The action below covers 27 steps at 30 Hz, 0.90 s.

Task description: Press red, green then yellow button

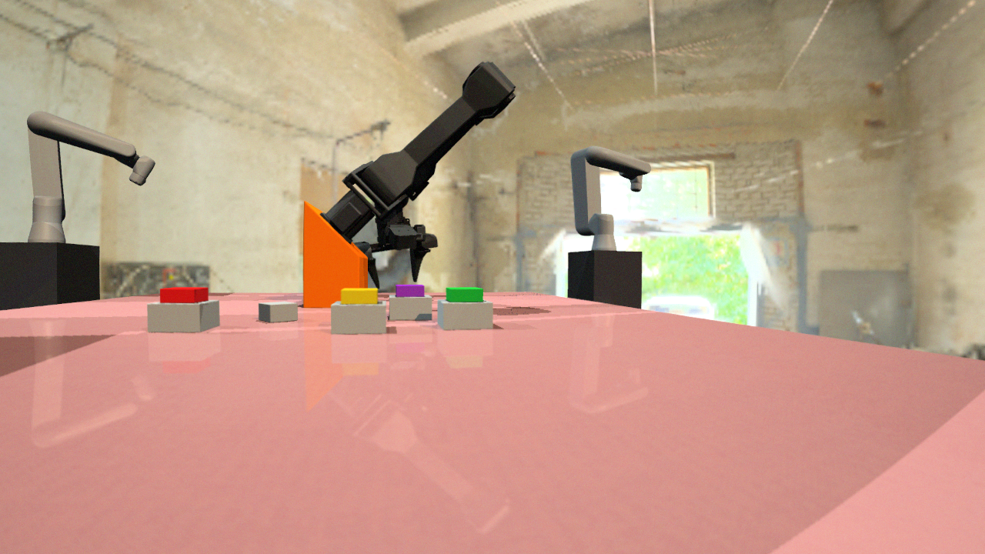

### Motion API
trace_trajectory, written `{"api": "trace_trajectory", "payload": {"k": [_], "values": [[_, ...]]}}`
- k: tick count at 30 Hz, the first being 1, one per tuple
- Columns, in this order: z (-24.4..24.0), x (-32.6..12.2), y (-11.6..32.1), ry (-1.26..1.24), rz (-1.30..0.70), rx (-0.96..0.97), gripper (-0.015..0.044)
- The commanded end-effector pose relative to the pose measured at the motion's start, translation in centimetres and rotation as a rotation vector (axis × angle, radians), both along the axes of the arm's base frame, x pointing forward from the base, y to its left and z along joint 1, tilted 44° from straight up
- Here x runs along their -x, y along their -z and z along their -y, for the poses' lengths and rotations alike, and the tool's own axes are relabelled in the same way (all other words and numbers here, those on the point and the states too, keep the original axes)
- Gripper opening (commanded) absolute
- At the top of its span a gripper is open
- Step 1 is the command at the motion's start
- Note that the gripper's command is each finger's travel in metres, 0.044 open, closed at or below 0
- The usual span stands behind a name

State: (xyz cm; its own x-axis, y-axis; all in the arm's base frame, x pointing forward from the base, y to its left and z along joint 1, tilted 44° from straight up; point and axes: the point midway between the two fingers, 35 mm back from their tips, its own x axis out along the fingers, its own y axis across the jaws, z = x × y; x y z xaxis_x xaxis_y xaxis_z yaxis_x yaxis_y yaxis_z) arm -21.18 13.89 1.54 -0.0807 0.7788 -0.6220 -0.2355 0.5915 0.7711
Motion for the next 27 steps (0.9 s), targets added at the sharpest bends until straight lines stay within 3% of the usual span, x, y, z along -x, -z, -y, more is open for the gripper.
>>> {"api": "trace_trajectory", "payload": {"k": [1, 12, 27], "values": [[-0.1, 0.0, 0.0, 0.004, -0.002, 0.000, 0.0400], [-5.9, 1.2, -3.9, 0.087, -0.105, 0.021, 0.0400], [-17.2, -0.8, -16.5, 0.002, -0.140, -0.185, 0.0400]]}}
